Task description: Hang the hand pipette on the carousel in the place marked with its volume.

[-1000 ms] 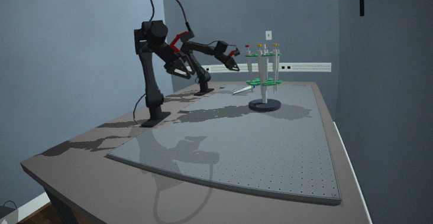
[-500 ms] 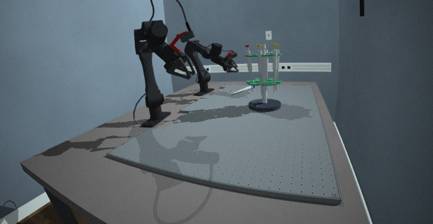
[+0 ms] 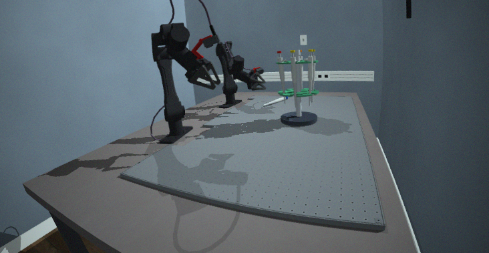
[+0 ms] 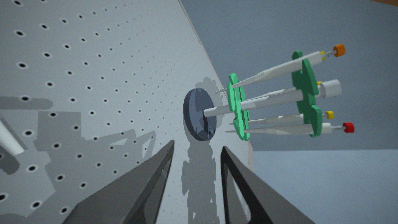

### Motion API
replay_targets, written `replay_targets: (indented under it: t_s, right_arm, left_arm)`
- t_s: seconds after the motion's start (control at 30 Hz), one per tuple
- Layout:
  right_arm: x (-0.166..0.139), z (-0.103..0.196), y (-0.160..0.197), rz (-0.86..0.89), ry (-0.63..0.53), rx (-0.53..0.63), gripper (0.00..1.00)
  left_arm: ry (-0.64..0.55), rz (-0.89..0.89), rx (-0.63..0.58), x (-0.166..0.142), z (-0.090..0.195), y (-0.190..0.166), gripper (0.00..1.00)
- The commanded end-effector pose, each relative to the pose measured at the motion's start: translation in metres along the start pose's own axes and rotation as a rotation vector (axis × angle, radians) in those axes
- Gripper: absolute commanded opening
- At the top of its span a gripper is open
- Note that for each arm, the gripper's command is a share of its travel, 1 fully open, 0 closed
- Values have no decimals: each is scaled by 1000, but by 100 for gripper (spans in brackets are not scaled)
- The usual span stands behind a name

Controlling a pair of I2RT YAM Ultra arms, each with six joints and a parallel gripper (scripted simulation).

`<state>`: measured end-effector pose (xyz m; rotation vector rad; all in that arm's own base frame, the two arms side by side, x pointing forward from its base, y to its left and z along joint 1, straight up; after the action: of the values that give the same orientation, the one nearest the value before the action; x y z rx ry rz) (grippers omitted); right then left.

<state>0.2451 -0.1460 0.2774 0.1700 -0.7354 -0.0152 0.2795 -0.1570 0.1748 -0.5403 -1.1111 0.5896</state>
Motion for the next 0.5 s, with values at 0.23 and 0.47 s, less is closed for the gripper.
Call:
replay_targets:
  t_s: [0.23,0.47]
  right_arm:
    - [10,6,-2,22,-39,-7,100]
    - [10,6,-2,22,-39,-7,100]
  left_arm:
    - [-162,187,-80,0,-11,-35,49]
    - [-232,363,-137,-45,-28,-62,49]
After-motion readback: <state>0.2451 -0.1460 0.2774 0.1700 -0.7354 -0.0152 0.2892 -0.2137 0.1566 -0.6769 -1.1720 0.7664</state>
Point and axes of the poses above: on each arm, the point where the finger pads meet when closed, its own z axis back along the fingers, its own y axis across the jaws, x = y × z, the point moved 5 cm from there along z, back along the fingers, and after that the axes turned 12 degrees about -z, right-handed, at the moved point
